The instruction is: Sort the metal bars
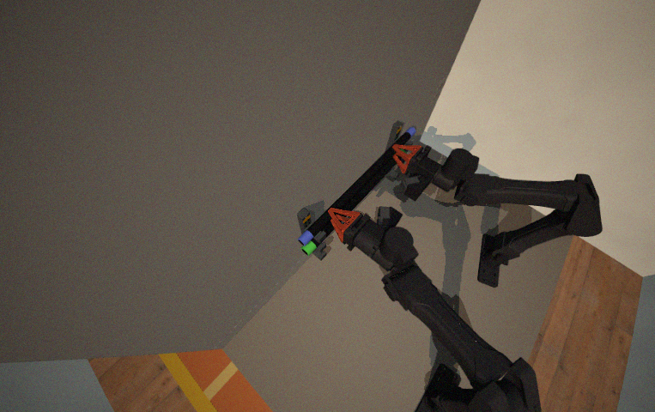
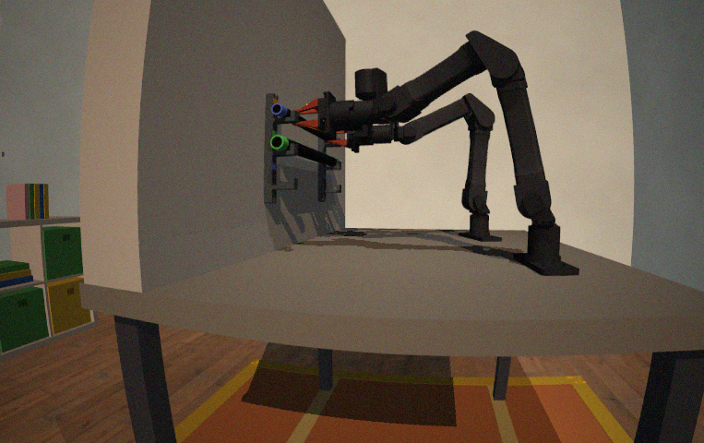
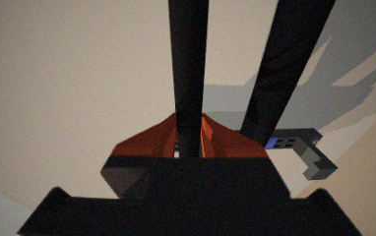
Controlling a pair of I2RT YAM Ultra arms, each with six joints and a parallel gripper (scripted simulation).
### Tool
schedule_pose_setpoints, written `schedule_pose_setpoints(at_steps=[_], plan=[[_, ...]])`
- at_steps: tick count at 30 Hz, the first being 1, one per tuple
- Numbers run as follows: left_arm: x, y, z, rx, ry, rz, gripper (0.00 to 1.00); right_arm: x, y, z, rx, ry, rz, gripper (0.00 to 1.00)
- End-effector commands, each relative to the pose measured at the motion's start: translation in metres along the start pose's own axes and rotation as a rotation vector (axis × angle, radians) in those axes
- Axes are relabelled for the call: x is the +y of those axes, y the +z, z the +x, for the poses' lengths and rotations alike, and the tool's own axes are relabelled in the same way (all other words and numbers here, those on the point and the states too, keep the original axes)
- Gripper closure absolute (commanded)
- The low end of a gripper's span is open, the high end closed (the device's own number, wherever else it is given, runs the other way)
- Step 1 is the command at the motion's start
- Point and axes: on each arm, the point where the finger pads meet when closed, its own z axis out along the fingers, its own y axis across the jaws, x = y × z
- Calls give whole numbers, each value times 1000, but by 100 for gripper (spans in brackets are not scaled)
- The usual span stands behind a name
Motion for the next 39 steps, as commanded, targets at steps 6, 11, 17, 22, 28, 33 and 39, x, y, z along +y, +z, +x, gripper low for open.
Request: schedule_pose_setpoints(at_steps=[6,11,17,22,28,33,39], plan=[[24,5,2,-1,-5,-29,100,-24,4,5,7,6,25,100],[27,5,2,-1,-5,-29,100,-27,4,5,7,6,25,100],[34,4,2,-1,-5,-29,100,-34,4,5,7,6,25,100],[41,4,2,-1,-5,-29,100,-41,4,5,7,6,25,100],[44,4,2,0,-5,-29,100,-44,3,5,7,6,25,100],[48,4,2,0,-5,-29,100,-48,3,5,7,6,25,100],[52,4,2,0,-5,-29,100,-52,3,5,7,6,25,100]])
